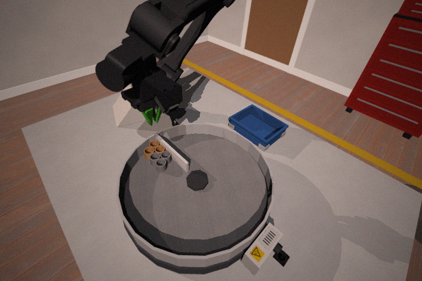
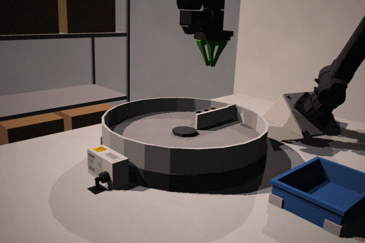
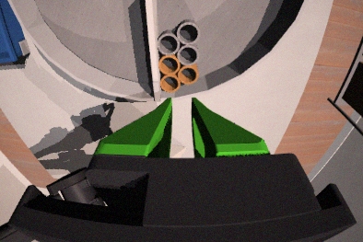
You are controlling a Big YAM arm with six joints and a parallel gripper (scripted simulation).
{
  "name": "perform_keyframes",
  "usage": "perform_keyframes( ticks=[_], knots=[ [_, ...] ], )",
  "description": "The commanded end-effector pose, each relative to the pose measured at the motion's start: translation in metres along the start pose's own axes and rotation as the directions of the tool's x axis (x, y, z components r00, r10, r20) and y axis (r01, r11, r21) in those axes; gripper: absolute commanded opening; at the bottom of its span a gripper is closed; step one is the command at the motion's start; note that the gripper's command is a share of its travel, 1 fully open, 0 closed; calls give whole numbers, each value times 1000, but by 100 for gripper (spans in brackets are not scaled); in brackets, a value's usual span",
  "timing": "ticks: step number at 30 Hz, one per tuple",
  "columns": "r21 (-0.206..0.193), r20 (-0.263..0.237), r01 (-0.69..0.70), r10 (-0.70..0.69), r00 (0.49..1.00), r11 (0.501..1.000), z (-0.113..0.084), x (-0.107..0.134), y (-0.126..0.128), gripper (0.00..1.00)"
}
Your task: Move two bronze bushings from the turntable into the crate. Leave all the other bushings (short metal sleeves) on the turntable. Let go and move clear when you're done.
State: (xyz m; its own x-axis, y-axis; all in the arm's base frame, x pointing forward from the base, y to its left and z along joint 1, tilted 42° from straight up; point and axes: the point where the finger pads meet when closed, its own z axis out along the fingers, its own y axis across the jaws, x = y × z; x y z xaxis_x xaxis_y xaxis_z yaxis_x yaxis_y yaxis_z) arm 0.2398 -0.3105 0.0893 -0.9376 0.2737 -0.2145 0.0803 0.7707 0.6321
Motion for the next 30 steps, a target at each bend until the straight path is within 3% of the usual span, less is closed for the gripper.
perform_keyframes(
  ticks=[1,13,15,23,30],
  knots=[
    [44,25,36,-38,999,998,-21,-15,-8,16],
    [51,28,47,-48,998,998,-19,-17,-11,13],
    [2,1,33,-33,999,999,9,0,-6,13],
    [-2,-3,177,-177,984,984,73,26,-19,13],
    [4,6,208,-208,978,978,89,38,-26,13]
  ],
)
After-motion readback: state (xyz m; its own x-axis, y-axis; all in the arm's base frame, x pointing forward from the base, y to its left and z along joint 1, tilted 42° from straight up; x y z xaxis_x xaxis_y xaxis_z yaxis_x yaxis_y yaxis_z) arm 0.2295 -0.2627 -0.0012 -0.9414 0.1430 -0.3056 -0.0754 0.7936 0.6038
